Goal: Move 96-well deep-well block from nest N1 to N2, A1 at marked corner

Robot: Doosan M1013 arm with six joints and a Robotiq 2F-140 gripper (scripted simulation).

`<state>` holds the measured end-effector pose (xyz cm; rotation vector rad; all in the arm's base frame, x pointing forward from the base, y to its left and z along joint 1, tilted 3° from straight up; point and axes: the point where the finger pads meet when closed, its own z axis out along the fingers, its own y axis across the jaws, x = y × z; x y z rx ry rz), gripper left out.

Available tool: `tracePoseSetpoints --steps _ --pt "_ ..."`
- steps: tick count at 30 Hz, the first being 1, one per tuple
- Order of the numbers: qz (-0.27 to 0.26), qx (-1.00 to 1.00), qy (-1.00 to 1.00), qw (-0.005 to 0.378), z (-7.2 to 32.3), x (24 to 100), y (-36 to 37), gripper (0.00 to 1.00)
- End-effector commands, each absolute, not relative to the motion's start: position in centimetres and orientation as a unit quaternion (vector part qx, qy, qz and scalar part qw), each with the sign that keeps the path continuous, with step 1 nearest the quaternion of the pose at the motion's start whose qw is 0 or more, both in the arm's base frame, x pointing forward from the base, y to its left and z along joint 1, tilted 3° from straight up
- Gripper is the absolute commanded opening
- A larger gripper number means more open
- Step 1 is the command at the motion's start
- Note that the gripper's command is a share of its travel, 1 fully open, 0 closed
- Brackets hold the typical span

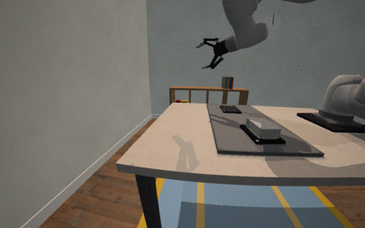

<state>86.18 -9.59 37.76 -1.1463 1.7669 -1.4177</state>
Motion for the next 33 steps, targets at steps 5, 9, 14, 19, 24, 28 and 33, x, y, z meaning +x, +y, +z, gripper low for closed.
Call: tracePoseSetpoints --steps 5,9,14,19,24,28,33 --pt "-0.531 -0.461 0.648 0.292 37.4 86.9 -7.5 1.00" --pt "-0.528 -0.499 0.624 0.286 37.0 87.4 -5.6 1.00" --pt "-0.524 -0.553 0.586 0.277 36.5 87.8 -3.3 1.00" --pt "-0.520 -0.588 0.558 0.270 35.9 88.2 -0.8 1.00" --pt "-0.516 -0.622 0.528 0.262 35.5 88.3 0.6 1.00" --pt "-0.512 -0.645 0.505 0.257 35.0 88.4 2.5 1.00" --pt "-0.507 -0.677 0.472 0.249 34.3 88.4 4.9 1.00"
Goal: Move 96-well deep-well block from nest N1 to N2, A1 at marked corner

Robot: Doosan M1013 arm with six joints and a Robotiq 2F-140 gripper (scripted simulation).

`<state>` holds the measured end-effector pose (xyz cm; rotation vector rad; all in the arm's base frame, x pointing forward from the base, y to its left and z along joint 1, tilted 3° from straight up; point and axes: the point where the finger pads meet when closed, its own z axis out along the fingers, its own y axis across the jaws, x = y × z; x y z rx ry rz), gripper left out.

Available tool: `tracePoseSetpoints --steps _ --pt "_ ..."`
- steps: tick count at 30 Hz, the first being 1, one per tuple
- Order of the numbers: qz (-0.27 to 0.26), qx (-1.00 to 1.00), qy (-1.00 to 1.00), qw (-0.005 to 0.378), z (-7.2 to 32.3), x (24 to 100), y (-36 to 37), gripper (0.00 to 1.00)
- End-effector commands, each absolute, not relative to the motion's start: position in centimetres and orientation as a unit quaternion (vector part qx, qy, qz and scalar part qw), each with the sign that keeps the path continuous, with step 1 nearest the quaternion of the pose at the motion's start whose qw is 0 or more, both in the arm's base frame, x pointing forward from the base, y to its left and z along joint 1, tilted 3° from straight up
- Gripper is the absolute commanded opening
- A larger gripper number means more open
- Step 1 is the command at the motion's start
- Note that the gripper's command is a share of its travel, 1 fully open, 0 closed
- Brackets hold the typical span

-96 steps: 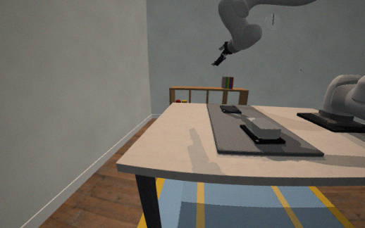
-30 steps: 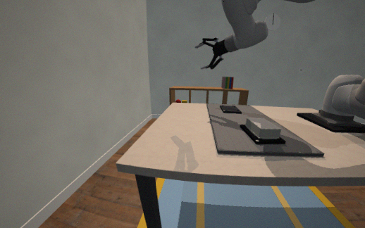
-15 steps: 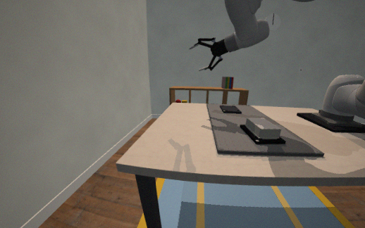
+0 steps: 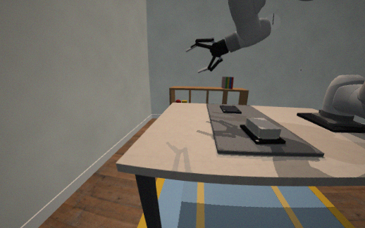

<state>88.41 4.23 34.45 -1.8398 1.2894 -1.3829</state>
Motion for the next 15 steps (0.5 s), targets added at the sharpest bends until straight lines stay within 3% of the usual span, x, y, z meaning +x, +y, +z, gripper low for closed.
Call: tracePoseSetpoints --steps 1,15 --pt "-0.507 -0.677 0.472 0.249 34.2 88.5 5.4 1.00" --pt "-0.486 -0.771 0.348 0.219 32.2 87.7 11.0 1.00"
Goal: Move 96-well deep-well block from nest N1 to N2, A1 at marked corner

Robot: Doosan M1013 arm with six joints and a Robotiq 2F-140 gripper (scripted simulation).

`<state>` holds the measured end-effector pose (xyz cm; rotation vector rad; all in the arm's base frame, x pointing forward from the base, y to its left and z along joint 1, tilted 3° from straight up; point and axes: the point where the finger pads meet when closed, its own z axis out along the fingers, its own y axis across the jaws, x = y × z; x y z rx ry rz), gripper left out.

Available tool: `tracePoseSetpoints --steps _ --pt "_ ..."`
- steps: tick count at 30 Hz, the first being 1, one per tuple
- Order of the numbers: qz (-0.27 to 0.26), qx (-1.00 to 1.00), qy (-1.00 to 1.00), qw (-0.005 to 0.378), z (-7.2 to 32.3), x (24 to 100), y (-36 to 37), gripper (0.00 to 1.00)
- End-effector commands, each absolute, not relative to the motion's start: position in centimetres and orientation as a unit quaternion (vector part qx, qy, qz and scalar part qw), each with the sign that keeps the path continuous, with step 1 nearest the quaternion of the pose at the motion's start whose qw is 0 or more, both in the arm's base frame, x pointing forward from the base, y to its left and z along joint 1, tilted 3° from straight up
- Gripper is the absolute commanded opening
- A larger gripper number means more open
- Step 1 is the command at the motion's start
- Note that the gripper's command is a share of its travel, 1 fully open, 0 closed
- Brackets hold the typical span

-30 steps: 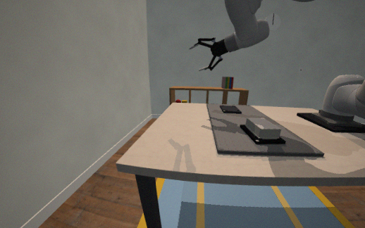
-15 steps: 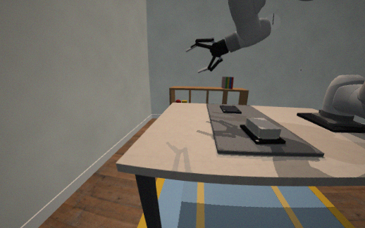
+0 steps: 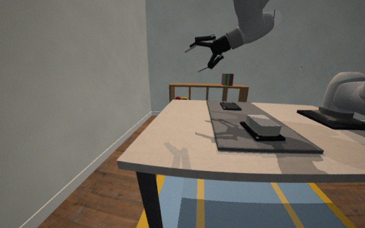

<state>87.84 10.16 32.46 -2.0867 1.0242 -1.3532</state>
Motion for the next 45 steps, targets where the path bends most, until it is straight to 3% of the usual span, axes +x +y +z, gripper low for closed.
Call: tracePoseSetpoints --steps 1,45 --pt "-0.486 -0.771 0.348 0.219 32.0 87.6 11.5 1.00" --pt "-0.383 -0.913 -0.073 0.124 24.1 79.6 26.4 1.00"
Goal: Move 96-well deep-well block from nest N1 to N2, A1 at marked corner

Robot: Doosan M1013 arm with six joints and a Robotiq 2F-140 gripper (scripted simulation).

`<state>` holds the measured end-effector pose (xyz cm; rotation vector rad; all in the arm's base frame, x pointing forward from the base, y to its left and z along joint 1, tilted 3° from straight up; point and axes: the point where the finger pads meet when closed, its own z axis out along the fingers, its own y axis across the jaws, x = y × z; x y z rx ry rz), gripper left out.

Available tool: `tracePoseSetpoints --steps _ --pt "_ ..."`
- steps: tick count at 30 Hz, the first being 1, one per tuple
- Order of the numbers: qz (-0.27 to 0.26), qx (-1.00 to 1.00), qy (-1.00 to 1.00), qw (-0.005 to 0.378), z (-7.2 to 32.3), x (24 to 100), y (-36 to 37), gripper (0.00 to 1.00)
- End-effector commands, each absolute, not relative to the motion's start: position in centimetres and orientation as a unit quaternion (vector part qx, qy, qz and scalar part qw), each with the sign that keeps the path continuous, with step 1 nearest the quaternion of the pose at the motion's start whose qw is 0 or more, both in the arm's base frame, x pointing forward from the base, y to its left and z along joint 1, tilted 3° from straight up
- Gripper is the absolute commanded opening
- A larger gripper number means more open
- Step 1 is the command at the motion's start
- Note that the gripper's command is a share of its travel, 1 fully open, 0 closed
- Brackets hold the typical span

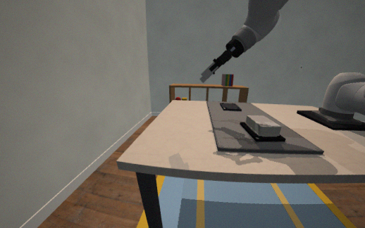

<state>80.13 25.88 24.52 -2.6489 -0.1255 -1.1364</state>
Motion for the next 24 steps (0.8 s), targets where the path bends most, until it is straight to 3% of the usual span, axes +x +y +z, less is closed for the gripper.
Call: tracePoseSetpoints --steps 1,24 --pt "-0.379 -0.914 -0.086 0.121 23.9 79.2 26.7 1.00" --pt "-0.283 -0.889 -0.354 0.065 19.0 71.3 31.4 1.00"
